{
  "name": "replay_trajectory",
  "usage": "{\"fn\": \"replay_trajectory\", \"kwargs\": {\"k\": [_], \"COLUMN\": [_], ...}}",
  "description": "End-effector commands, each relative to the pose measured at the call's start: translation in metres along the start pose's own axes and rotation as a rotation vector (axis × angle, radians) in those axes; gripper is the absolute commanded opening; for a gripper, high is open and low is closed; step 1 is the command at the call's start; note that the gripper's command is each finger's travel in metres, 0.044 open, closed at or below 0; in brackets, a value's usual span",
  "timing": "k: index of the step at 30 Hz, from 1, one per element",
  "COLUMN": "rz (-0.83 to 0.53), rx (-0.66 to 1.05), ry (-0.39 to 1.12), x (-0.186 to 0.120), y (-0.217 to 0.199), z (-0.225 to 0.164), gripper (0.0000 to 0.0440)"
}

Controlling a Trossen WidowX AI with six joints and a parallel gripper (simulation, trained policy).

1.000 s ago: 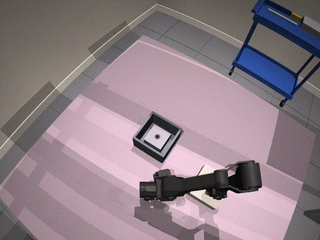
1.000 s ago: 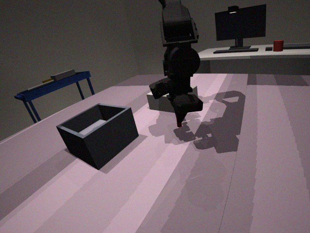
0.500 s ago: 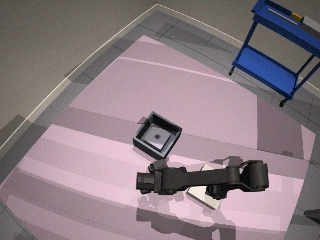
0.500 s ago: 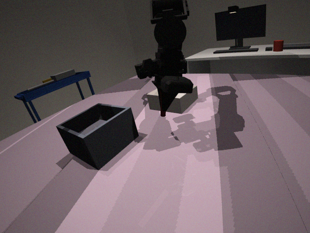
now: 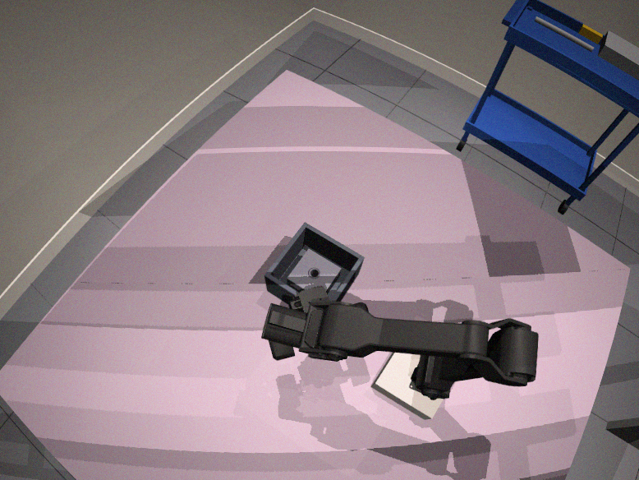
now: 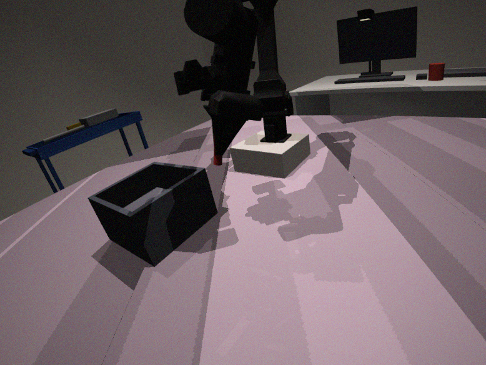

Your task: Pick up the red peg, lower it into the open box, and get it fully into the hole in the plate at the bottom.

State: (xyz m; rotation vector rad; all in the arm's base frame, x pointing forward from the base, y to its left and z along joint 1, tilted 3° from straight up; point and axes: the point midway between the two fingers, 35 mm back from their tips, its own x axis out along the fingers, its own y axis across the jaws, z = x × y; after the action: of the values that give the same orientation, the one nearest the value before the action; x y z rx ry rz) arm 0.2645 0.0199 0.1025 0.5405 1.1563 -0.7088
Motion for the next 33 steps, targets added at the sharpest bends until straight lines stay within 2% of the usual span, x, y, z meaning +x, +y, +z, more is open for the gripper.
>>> {"fn": "replay_trajectory", "kwargs": {"k": [1,22,33], "rz": [-0.017,-0.037,-0.037], "rx": [0.010,0.138,0.188], "ry": [-0.008,-0.033,-0.011], "x": [0.002,0.033,0.056], "y": [-0.005,-0.029,-0.038], "z": [0.015,0.086,0.110], "gripper": [0.0000,0.0000,0.0005]}}
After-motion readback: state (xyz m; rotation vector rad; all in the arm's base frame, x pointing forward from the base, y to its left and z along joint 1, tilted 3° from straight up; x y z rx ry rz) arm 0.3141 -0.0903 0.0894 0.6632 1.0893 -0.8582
